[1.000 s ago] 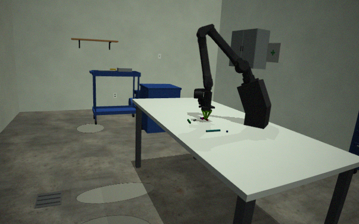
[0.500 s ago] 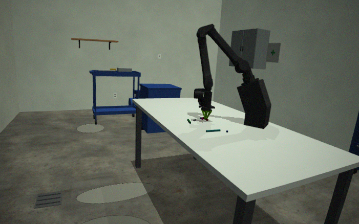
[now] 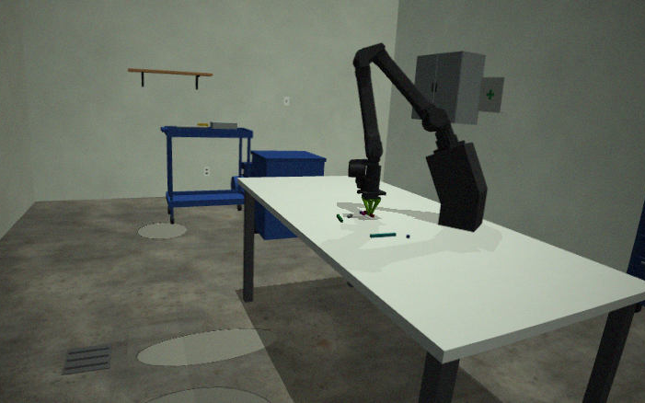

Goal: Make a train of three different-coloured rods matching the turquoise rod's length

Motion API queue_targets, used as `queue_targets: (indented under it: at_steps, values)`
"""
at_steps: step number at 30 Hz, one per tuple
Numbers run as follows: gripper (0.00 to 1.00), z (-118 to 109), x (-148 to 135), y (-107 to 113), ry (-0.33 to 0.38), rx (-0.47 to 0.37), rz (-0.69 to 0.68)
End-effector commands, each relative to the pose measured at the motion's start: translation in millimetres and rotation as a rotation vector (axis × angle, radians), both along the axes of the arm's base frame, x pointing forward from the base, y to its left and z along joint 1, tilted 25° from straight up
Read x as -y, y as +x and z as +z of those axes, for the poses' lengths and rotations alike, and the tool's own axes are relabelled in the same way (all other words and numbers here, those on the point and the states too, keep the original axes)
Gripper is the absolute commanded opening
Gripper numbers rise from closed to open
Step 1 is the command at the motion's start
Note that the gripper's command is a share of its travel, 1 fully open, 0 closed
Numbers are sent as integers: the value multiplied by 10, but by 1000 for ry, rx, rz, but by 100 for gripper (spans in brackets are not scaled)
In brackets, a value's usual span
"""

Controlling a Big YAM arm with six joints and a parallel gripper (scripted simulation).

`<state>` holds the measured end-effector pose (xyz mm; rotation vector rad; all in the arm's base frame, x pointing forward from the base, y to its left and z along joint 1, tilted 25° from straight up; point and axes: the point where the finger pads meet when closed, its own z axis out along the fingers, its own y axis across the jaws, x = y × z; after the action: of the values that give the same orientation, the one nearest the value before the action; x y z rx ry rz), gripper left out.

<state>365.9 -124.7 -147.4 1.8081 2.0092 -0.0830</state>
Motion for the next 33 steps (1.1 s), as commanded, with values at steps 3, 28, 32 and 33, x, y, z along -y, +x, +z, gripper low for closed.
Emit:
queue_targets:
  at_steps: [3,28,32,33]
  values:
    - [4,12,-4,9,-4,11,8]
    - [4,6,-17,7,-4,9,12]
    - [4,1,-27,5,-4,7,14]
    - [4,0,-29,5,-4,7,15]
